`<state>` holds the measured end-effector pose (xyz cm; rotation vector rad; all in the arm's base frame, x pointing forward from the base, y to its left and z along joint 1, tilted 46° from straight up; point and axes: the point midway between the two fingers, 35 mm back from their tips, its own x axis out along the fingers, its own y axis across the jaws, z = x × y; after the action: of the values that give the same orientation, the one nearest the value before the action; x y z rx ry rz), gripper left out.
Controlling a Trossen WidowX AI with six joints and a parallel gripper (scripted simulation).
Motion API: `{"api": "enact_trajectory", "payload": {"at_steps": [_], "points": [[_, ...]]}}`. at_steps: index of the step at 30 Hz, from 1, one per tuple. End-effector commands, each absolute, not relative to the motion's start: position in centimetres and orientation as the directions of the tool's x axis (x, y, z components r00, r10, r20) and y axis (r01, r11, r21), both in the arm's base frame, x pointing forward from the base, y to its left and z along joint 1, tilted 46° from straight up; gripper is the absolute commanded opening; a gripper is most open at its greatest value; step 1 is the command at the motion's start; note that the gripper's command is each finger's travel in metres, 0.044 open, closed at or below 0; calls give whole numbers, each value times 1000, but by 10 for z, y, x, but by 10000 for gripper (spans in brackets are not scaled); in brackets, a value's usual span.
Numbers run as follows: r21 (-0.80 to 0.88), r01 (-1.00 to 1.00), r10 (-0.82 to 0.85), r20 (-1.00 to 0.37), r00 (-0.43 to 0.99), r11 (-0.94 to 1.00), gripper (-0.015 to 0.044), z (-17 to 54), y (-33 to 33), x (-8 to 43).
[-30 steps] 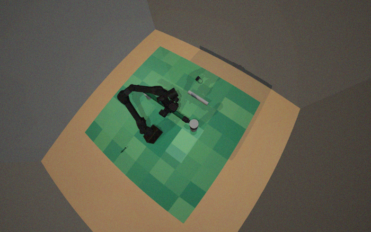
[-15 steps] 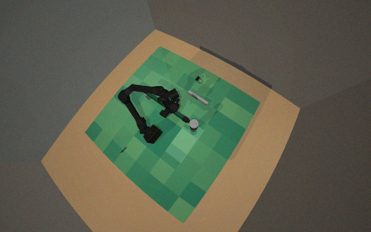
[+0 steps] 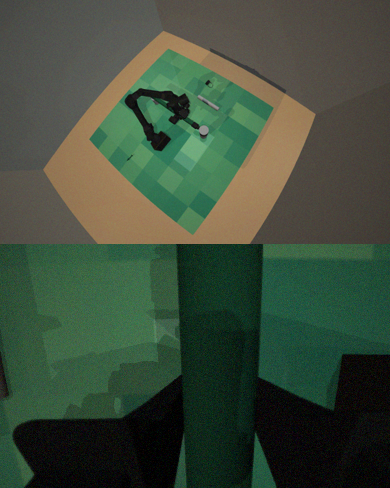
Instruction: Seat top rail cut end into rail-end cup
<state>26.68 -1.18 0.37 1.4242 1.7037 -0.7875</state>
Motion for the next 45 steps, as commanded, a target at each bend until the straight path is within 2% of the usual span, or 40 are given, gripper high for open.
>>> {"api": "enact_trajectory", "payload": {"at_steps": [1,15,25,32,45], "points": [[23,984,497,-865,-68,175,0,2,-20,271],[15,983,509,-857,-83,185,0,1,-14,267],[15,983,509,-857,-83,185,262,2,-14,267],[15,983,510,-856,-83,186,440,34,-14,267],[14,982,510,-856,-84,186,440,85,-32,266]]}}
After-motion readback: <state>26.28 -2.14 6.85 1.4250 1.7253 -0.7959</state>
